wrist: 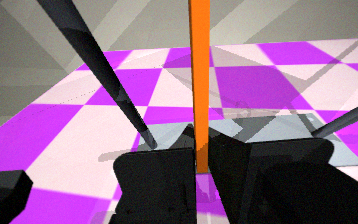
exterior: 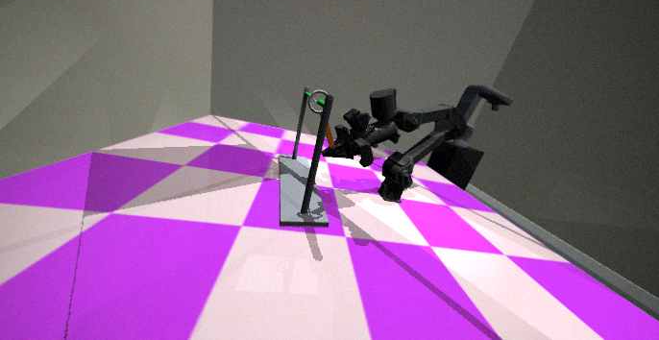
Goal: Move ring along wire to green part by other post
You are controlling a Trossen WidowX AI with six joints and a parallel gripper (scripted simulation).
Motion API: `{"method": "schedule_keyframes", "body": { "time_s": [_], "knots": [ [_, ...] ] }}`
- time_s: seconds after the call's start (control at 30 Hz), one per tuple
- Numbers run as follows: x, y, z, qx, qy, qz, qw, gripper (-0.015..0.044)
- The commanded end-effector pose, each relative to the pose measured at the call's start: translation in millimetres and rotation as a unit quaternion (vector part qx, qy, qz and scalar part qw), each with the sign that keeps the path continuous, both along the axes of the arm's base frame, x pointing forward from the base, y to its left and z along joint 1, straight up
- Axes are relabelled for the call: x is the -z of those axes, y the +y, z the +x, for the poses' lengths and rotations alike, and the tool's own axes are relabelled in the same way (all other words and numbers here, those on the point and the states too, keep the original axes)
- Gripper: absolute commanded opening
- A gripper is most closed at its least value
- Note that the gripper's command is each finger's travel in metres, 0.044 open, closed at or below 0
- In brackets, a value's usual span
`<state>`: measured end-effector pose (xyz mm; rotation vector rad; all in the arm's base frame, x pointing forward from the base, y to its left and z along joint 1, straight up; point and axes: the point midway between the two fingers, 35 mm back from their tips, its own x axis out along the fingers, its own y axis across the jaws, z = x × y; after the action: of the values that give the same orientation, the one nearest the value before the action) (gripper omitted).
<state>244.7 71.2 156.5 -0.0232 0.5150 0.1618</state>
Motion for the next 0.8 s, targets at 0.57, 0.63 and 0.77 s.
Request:
{"method": "schedule_keyframes", "body": {
  "time_s": [0.57, 0.63, 0.77],
  "knots": [
    [0.3, 20.1, -2.5, -0.003, -0.003, 0.003, 1.0, -0.015],
    [1.5, 20.1, -2.4, -0.003, -0.003, 0.003, 1.0, -0.015],
    [6.5, 20.3, -2.3, -0.003, -0.003, 0.003, 1.0, -0.015]
  ]
}}
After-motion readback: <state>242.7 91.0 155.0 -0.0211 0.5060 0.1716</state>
